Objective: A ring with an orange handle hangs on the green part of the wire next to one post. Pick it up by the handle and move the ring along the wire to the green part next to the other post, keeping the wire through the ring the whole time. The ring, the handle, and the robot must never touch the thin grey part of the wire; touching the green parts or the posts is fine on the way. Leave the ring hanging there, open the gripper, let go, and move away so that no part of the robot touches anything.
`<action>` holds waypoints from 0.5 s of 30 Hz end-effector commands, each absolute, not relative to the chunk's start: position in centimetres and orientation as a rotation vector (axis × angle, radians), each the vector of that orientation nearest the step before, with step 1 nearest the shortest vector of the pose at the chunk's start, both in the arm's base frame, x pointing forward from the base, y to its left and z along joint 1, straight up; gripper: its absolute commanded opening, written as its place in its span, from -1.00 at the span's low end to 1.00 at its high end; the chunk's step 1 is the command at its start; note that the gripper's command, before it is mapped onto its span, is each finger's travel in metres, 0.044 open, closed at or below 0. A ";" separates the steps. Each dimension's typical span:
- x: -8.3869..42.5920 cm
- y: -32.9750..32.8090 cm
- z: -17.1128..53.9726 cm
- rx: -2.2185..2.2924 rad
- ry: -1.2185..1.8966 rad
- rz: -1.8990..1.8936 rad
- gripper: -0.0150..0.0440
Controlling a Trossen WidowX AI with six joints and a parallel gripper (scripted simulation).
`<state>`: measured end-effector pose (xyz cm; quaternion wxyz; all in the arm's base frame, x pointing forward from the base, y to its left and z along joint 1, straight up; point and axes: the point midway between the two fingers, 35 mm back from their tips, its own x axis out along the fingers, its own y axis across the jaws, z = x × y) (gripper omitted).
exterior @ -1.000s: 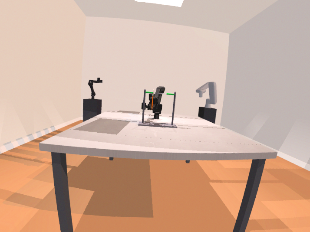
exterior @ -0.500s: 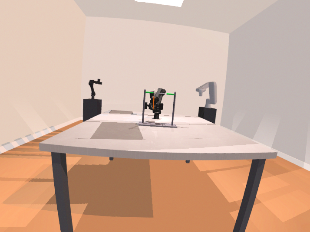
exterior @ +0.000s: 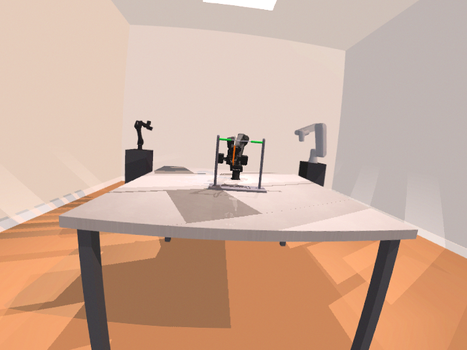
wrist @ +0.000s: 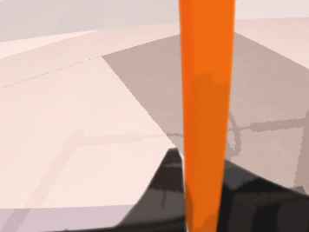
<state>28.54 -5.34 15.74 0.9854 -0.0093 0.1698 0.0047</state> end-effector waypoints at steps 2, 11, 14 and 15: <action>28.5 -5.0 15.8 -0.035 0.341 0.027 -1.00; 28.5 -4.3 15.7 -0.048 0.339 0.051 -1.00; 28.4 -4.0 15.7 -0.048 0.339 0.053 -1.00; 28.4 -3.9 15.7 -0.049 0.338 0.054 -1.00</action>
